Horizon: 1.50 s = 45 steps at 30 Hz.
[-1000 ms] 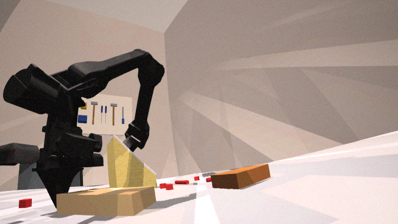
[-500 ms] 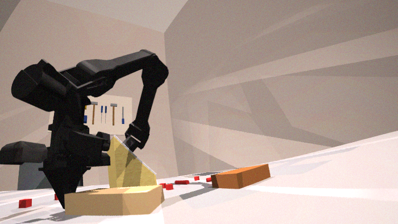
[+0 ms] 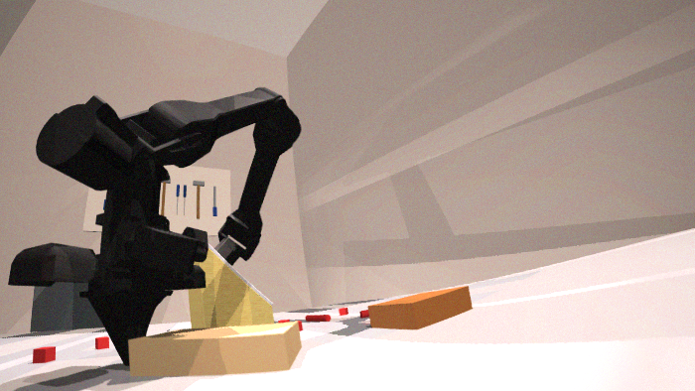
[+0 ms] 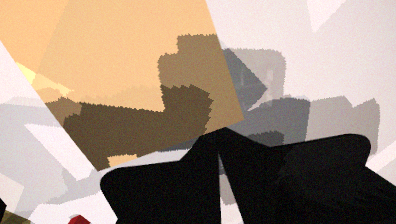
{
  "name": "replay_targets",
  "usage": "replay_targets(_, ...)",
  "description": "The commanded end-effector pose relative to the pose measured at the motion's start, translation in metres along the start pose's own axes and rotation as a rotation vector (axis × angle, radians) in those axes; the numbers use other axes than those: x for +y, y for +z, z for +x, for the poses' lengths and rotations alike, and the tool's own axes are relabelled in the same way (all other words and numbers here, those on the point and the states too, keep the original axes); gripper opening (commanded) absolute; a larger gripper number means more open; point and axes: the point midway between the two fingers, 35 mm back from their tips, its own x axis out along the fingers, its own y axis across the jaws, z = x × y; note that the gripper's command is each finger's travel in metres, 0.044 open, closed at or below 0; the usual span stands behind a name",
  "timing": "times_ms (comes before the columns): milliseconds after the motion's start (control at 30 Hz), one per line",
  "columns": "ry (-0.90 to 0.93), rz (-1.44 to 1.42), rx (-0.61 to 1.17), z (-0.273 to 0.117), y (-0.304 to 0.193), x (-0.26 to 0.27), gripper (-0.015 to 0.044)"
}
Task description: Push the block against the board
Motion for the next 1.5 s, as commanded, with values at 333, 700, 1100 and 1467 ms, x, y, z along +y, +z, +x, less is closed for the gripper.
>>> replay_targets(333, -0.004, -0.007, -0.007, -0.002, 0.023, 0.001, 0.0000)
replay_targets(700, -0.004, -0.007, -0.007, -0.002, 0.010, 0.000, 0.0000)
replay_targets(1100, -0.003, -0.007, -0.007, -0.001, -0.011, 0.000, 0.0000)
replay_targets(1467, -0.001, -0.007, -0.007, 0.000, -0.029, 0.001, 0.0000)
